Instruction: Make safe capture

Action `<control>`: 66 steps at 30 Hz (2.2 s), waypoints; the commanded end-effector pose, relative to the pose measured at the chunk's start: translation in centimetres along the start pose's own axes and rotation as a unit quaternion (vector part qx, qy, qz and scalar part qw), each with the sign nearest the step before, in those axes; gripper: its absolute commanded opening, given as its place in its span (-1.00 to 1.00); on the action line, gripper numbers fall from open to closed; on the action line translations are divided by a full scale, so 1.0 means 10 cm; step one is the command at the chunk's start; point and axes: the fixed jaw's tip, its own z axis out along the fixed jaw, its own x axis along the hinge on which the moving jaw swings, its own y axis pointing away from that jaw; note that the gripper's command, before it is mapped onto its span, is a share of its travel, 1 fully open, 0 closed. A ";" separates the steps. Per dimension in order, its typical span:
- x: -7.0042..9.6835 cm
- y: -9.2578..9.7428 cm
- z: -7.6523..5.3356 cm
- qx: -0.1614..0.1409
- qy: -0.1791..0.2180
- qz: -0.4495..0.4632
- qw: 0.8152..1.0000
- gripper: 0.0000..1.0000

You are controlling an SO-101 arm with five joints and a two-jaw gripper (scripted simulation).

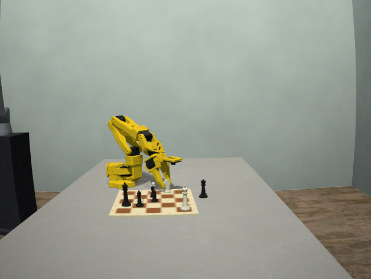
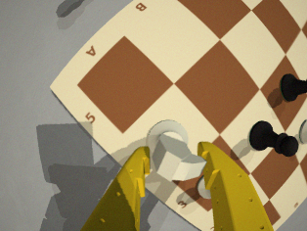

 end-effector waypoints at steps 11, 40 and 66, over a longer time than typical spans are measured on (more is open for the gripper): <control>-0.14 -0.01 -0.18 0.001 -0.011 0.006 1.000 -0.73; -0.38 -0.01 -0.63 0.001 -0.011 0.006 1.000 -0.73; -0.34 0.53 -0.69 -0.074 0.016 -0.135 0.988 -0.62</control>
